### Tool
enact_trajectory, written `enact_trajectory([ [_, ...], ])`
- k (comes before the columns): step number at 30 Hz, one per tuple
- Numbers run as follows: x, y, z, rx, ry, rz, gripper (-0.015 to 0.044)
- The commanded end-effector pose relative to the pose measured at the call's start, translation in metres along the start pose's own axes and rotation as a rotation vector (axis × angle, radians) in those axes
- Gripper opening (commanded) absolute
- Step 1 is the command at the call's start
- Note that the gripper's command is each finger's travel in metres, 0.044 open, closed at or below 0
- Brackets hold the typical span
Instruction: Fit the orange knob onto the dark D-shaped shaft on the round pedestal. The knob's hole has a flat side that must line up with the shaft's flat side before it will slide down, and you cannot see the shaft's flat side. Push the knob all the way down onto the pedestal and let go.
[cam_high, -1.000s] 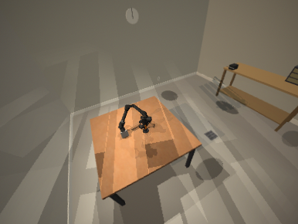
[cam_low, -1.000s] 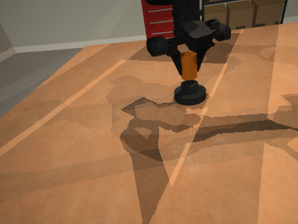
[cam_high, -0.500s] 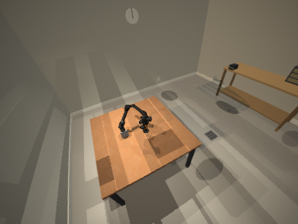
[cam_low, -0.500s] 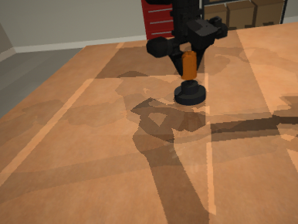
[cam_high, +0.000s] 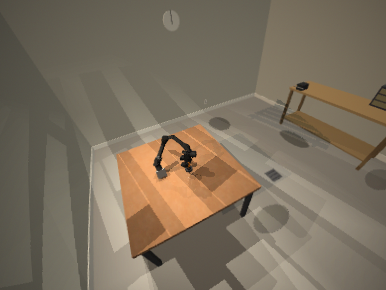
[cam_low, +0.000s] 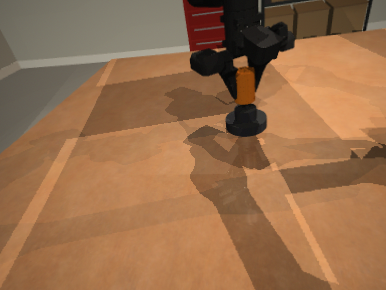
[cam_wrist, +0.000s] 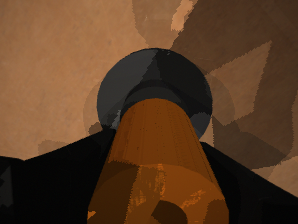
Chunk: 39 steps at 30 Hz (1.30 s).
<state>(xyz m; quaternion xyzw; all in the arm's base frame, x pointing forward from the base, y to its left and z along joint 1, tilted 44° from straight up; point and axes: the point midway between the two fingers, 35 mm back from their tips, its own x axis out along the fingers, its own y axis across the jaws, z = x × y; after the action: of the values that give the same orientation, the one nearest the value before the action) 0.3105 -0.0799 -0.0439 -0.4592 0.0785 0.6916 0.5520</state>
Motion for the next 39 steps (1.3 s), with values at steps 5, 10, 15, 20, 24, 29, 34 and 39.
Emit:
enact_trajectory([
  [5,0.0006,-0.0004,-0.0008,-0.005,0.001,-0.002,0.0000],
  [10,0.0009,-0.0004,-0.0009,-0.005,0.001,-0.002,0.0000],
  [15,-0.0039,0.0000,-0.0008,-0.005,0.001,-0.002,0.0000],
  [20,-0.0042,0.0003,-0.0007,0.082,0.001,-0.002,0.0000],
  [24,-0.0037,0.0008,-0.0005,0.298,0.001,-0.002,0.0000],
  [29,-0.0023,0.0013,0.0000,0.611,0.000,-0.002,0.0000],
  [34,-0.0012,0.0012,0.0000,0.947,0.000,-0.002,0.0000],
  [39,-0.0008,0.0005,-0.0006,1.291,0.000,-0.002,0.0000],
])
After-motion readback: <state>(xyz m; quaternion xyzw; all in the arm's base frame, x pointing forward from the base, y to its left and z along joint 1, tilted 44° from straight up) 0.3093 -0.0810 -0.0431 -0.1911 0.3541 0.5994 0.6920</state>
